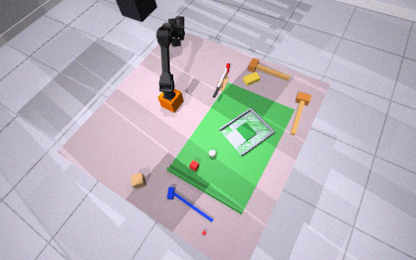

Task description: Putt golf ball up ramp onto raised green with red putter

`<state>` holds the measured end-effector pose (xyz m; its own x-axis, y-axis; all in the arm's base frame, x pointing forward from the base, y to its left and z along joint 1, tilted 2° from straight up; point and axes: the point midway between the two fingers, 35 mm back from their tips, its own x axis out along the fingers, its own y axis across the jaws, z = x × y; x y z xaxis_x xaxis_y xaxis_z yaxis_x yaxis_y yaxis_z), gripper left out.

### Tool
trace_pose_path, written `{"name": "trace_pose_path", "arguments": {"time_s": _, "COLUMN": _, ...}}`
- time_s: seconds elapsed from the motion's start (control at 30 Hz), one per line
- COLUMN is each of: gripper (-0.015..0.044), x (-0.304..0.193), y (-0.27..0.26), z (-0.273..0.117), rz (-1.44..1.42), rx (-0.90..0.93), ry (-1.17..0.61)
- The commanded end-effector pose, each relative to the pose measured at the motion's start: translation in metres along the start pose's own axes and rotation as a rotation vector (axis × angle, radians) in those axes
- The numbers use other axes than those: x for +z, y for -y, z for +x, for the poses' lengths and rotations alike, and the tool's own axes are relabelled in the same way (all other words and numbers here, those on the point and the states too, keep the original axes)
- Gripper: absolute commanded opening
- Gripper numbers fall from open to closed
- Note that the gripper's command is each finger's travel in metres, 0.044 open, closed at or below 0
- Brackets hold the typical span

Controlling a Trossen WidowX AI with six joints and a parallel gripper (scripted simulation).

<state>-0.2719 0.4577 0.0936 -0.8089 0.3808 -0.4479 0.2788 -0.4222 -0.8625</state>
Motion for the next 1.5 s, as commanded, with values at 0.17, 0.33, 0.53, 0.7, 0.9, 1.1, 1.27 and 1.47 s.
{"name": "trace_pose_path", "arguments": {"time_s": 0.17, "gripper": 0.044, "x": -0.059, "y": -0.018, "z": -0.053, "rz": 0.16, "rx": 0.029, "ry": -0.164}}
{"name": "trace_pose_path", "arguments": {"time_s": 0.33, "gripper": 0.044, "x": -0.111, "y": -0.048, "z": -0.121, "rz": 0.352, "rx": 0.054, "ry": -0.339}}
{"name": "trace_pose_path", "arguments": {"time_s": 0.53, "gripper": 0.044, "x": -0.153, "y": -0.096, "z": -0.211, "rz": 0.621, "rx": 0.071, "ry": -0.538}}
{"name": "trace_pose_path", "arguments": {"time_s": 0.7, "gripper": 0.044, "x": -0.165, "y": -0.142, "z": -0.288, "rz": 0.863, "rx": 0.069, "ry": -0.695}}
{"name": "trace_pose_path", "arguments": {"time_s": 0.9, "gripper": 0.044, "x": -0.152, "y": -0.201, "z": -0.376, "rz": 1.182, "rx": 0.046, "ry": -0.872}}
{"name": "trace_pose_path", "arguments": {"time_s": 1.1, "gripper": 0.044, "x": -0.111, "y": -0.259, "z": -0.45, "rz": 1.534, "rx": -0.004, "ry": -1.027}}
{"name": "trace_pose_path", "arguments": {"time_s": 1.27, "gripper": 0.044, "x": -0.058, "y": -0.301, "z": -0.495, "rz": 1.845, "rx": -0.069, "ry": -1.129}}
{"name": "trace_pose_path", "arguments": {"time_s": 1.47, "gripper": 0.044, "x": -0.042, "y": -0.31, "z": -0.504, "rz": 1.933, "rx": -0.09, "ry": -1.152}}
